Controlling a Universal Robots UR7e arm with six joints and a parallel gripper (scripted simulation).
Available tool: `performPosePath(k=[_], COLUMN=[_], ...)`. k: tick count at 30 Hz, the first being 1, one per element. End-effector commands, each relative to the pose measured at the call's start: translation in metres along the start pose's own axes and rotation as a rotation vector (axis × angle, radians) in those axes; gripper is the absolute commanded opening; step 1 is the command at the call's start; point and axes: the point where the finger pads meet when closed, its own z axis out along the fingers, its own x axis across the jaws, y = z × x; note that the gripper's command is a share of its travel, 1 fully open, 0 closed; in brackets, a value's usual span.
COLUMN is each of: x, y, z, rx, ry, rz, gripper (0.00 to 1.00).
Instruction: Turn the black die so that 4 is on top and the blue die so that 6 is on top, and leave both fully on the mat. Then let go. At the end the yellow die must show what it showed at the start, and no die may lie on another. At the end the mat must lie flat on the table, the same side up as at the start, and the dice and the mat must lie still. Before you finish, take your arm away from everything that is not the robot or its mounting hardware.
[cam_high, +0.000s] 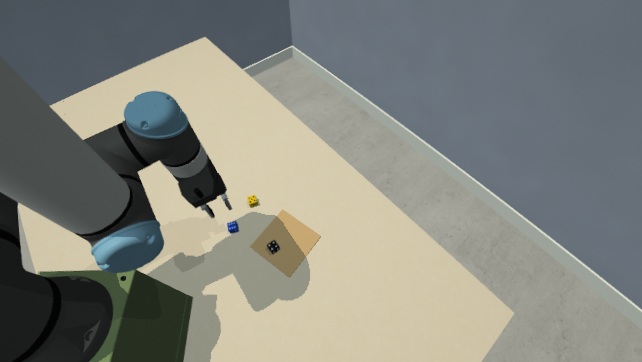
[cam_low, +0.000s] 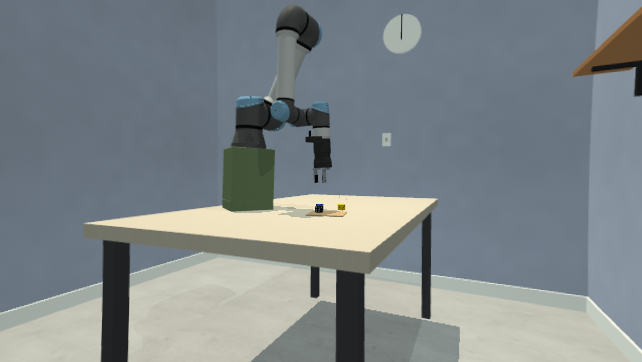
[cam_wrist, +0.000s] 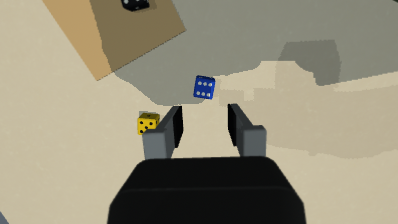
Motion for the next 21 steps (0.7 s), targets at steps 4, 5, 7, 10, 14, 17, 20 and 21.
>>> performPosePath(k=[4,5,7,10,14,17,20,21], x=[-0.0012,-0.0013,-0.0015,-0.0017,-0.0018,-0.0018,-0.0018,-0.0018], y=[0.0027,0.003,0.0036,0.004,0.0041,0.0041,0.0041,0.0041], z=[-0.003,-0.0033,-0.0039,-0.0044,-0.0045,-0.0045,-0.0045,-0.0045], rx=[0.051,0.056,0.065,0.071,0.072,0.072,0.072,0.072], ry=[-0.011,-0.012,-0.014,-0.016,-0.017,-0.017,-0.017,-0.017], rz=[0.0,0.0,0.0,0.0,0.0,0.0,0.0,0.0], gripper=[0.79,0.79,0.79,0.79,0.79,1.0,1.0,1.0])
